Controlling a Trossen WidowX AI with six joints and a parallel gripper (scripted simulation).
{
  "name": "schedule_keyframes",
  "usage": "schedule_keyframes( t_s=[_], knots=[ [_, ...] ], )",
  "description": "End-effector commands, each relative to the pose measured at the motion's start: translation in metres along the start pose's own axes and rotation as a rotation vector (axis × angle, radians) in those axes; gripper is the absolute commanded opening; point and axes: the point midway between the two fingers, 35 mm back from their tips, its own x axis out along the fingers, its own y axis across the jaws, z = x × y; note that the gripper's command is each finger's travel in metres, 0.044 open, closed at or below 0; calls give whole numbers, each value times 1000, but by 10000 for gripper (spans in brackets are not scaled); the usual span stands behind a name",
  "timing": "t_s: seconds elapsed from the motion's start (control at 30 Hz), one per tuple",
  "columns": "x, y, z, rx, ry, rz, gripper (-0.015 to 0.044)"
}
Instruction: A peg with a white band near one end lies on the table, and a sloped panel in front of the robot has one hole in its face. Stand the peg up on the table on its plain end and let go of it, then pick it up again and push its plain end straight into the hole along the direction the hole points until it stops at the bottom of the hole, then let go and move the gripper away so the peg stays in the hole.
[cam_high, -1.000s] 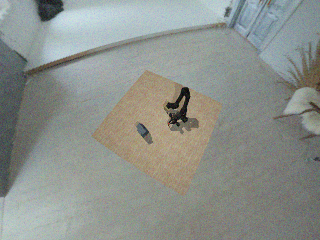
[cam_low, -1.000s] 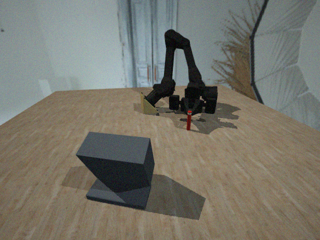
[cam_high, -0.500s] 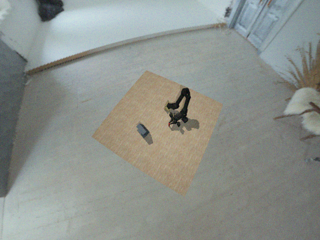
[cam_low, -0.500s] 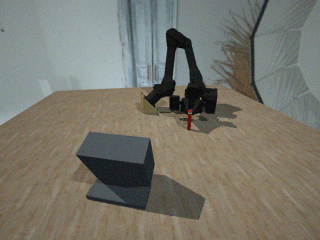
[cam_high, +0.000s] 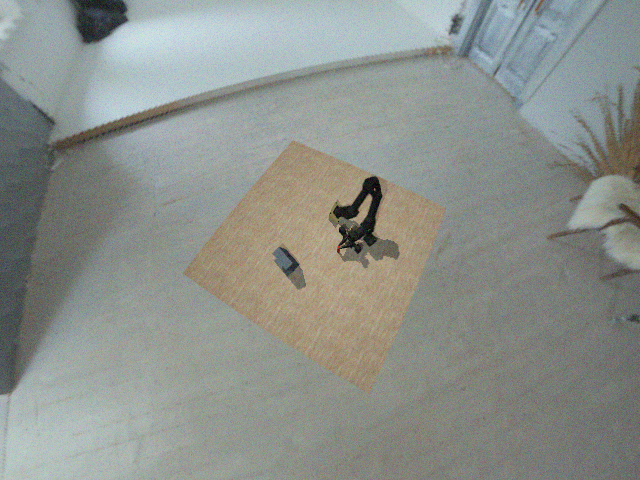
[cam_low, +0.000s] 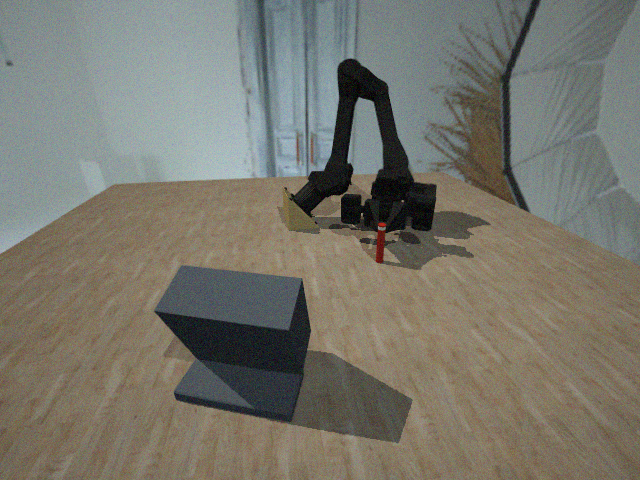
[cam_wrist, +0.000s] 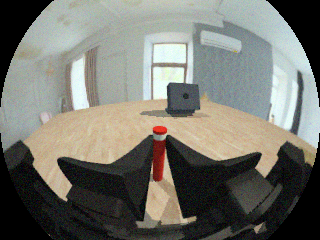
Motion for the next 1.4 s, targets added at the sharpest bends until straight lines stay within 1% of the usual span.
schedule_keyframes(
  t_s=[0.0, 0.07, 0.1, 0.87, 1.27, 1.37],
  knots=[
    [0, 0, 0, 0, 0, 0, 75],
    [0, 0, 0, 0, 0, 0, 128],
    [0, 0, 0, 0, 0, 0, 130],
    [0, 0, 0, 0, 0, 0, 130],
    [0, 0, 0, 0, 0, 0, 440],
    [0, 0, 0, 0, 0, 0, 440]
  ],
)
